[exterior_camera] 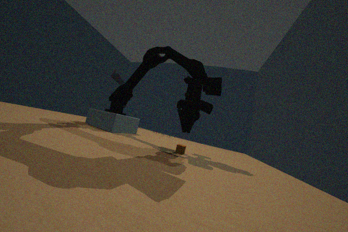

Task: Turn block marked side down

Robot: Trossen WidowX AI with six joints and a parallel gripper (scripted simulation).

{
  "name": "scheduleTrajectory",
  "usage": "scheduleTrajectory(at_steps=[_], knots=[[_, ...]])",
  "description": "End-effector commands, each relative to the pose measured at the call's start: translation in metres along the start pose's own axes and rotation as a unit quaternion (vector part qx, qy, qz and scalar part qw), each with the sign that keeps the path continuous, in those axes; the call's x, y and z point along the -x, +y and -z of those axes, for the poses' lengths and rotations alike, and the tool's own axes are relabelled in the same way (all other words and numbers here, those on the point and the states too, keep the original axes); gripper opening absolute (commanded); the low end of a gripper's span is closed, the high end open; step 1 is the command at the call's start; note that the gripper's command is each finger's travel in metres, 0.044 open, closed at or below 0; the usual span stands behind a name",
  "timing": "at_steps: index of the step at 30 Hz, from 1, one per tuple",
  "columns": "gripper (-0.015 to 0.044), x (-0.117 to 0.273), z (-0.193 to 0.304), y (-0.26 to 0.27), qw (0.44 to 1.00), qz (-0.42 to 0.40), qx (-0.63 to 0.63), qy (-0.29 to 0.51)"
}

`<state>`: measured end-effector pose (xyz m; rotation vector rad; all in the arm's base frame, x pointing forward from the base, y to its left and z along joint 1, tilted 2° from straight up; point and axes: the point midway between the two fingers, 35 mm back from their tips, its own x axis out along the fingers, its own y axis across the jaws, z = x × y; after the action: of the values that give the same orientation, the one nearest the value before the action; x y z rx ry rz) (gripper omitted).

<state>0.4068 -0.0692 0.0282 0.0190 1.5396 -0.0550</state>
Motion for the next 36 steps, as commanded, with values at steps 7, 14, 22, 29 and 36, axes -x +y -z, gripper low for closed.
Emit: scheduleTrajectory(at_steps=[7,14,22,29,36], knots=[[0.044,-0.033,0.006,0.0,1.0,0.0,-0.001,0.013],[0.044,-0.039,0.005,0.0,1.0,0.0,-0.001,0.013],[0.044,-0.052,0.006,0.0,1.0,0.0,-0.001,0.013],[0.044,-0.063,0.006,0.0,1.0,0.0,-0.001,0.013],[0.0335,-0.066,0.007,0.0,1.0,0.0,-0.001,0.013]])
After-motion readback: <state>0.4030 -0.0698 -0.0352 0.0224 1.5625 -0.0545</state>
